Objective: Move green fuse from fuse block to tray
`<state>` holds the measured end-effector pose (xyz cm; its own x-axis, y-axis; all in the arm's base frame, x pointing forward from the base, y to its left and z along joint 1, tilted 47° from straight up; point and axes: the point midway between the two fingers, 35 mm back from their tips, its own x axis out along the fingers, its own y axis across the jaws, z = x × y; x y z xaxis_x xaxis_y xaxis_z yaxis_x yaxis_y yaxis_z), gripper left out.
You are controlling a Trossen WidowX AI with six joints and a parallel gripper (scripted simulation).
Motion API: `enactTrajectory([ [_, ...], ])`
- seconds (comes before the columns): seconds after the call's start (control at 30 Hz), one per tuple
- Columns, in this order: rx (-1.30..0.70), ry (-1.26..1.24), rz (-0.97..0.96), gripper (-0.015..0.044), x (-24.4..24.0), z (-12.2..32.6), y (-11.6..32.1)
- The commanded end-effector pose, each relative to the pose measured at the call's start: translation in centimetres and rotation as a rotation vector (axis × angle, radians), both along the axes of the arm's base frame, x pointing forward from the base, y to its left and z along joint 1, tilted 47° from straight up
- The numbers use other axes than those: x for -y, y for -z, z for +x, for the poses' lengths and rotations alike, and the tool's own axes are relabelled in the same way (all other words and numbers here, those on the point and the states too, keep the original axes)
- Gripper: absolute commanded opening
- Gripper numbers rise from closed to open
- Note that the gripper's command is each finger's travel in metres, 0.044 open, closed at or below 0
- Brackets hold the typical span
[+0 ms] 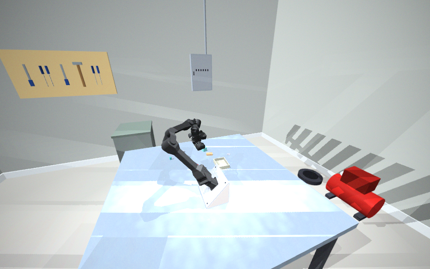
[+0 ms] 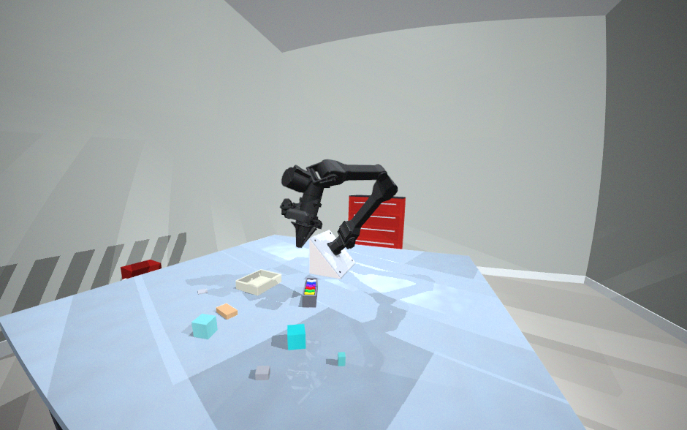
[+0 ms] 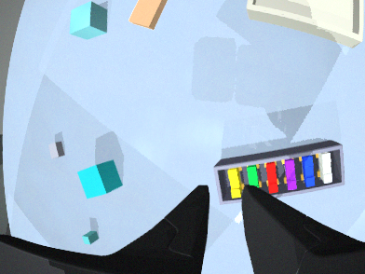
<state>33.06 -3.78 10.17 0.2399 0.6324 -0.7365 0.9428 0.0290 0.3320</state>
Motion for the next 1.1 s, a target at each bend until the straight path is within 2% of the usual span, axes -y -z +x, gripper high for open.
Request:
enactTrajectory([
  [0.0,-0.035,-0.280,0.053,0.0071,-6.2,-1.0,3.6],
  [0.1,-0.047,-0.390,0.074,0.0071,-8.6,-1.7,4.9],
  [1.07,-0.047,-0.393,0.075,0.0071,-10.3,-1.3,6.0],
])
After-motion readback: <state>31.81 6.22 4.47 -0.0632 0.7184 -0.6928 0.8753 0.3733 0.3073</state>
